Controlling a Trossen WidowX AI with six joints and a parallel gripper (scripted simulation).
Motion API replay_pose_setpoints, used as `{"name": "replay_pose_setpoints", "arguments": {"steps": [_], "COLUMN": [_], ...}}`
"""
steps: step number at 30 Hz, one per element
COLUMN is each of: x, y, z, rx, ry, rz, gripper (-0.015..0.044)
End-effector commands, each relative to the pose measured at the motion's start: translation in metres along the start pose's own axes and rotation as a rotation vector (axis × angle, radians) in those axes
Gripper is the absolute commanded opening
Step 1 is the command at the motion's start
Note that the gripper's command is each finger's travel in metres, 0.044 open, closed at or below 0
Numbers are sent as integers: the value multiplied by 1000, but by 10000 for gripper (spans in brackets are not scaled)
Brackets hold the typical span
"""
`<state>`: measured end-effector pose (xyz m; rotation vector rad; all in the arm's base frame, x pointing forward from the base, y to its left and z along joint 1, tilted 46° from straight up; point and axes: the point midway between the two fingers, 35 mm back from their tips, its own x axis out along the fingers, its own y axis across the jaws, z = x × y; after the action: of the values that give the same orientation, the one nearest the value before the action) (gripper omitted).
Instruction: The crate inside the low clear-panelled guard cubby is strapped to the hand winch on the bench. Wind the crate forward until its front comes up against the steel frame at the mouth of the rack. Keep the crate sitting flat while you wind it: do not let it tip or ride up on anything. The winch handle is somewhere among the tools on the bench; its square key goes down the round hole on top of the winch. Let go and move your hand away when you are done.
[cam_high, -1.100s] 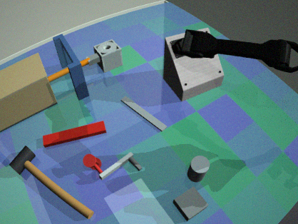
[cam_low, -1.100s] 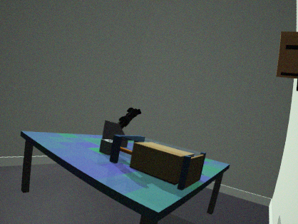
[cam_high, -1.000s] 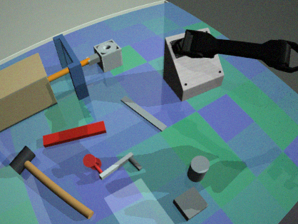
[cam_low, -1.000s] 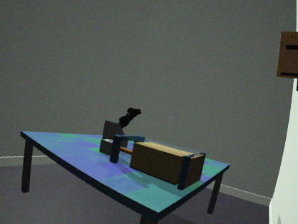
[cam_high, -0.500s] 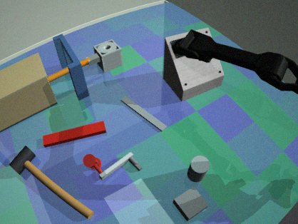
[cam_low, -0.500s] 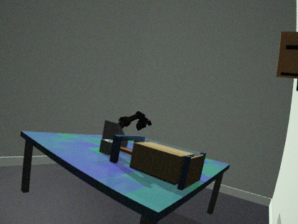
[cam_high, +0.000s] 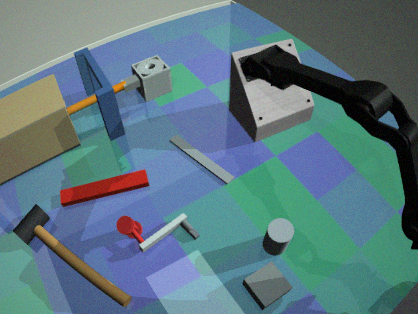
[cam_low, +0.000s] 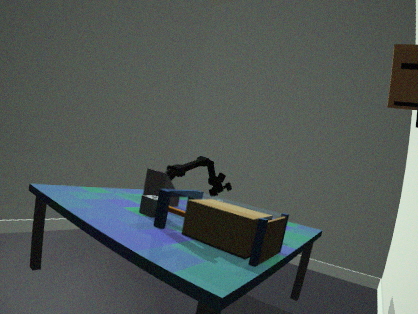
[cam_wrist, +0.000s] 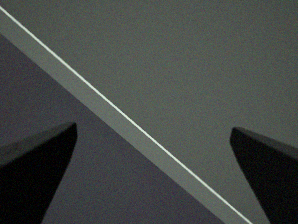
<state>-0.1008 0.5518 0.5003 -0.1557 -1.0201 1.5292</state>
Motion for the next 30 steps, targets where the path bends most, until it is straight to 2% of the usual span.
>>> {"name": "replay_pose_setpoints", "arguments": {"steps": [1, 8, 15, 25, 30], "x": [-13, -57, -121, -247, -323], "y": [-27, -85, -135, -187, -193], "z": [-42, -126, -199, -286, -321], "rx": [30, 115, 217, 467, 679], "ry": [97, 304, 516, 840, 1014], "rz": [1, -20, -40, -134, -220], "gripper": [440, 440, 440, 440, 440]}}
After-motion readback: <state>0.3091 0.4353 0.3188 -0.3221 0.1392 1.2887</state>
